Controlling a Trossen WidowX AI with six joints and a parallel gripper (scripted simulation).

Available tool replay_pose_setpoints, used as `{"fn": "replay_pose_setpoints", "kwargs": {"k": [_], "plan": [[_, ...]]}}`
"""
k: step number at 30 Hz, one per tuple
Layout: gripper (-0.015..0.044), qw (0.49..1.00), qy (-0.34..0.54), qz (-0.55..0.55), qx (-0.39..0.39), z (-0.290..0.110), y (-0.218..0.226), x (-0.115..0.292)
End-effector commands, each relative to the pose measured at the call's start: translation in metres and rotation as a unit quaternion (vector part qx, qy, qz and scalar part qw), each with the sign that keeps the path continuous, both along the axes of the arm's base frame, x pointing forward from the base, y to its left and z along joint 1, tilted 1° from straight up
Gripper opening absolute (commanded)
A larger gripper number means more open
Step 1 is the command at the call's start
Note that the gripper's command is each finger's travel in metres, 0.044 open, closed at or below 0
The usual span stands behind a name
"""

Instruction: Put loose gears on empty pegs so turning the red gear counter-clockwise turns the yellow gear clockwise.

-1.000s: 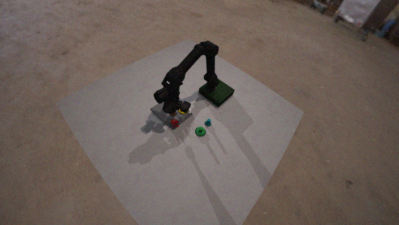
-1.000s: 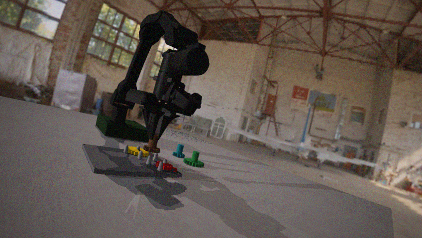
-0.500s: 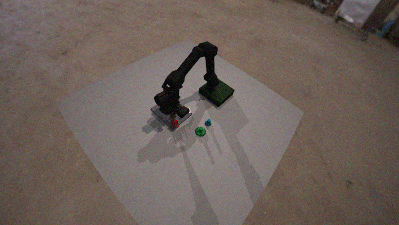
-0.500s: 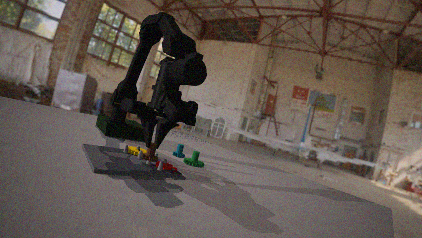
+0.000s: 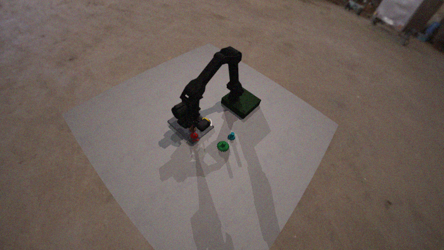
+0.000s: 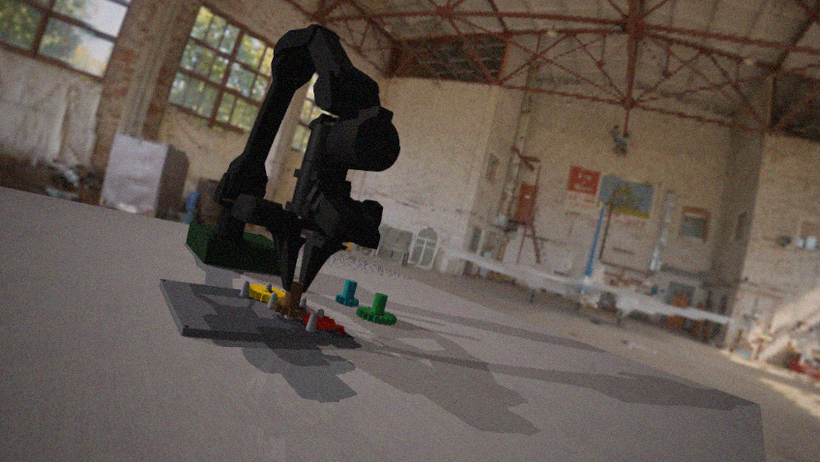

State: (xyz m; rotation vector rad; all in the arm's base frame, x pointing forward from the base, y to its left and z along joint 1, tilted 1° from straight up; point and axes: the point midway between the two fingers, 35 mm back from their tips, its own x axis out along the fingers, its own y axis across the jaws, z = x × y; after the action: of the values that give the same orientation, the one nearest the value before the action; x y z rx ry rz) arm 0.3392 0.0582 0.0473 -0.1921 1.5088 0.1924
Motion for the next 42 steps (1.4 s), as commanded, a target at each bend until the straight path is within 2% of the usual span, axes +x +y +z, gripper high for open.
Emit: {"fn": "replay_pose_setpoints", "kwargs": {"k": [1, 13, 20, 31, 36, 42], "plan": [[0.0000, 0.999, 0.000, 0.050, -0.002, -0.001, 0.001, 0.000], [0.0000, 0.983, -0.001, 0.182, -0.009, -0.003, 0.000, 0.000], [0.0000, 0.991, -0.001, 0.136, -0.006, -0.004, 0.001, 0.000], [0.0000, 1.000, 0.000, -0.011, 0.002, -0.006, 0.000, -0.001], [0.0131, 1.000, 0.000, 0.016, 0.000, -0.004, 0.000, 0.000], [0.0140, 0.999, 0.000, 0.046, -0.001, 0.006, 0.000, 0.000]]}}
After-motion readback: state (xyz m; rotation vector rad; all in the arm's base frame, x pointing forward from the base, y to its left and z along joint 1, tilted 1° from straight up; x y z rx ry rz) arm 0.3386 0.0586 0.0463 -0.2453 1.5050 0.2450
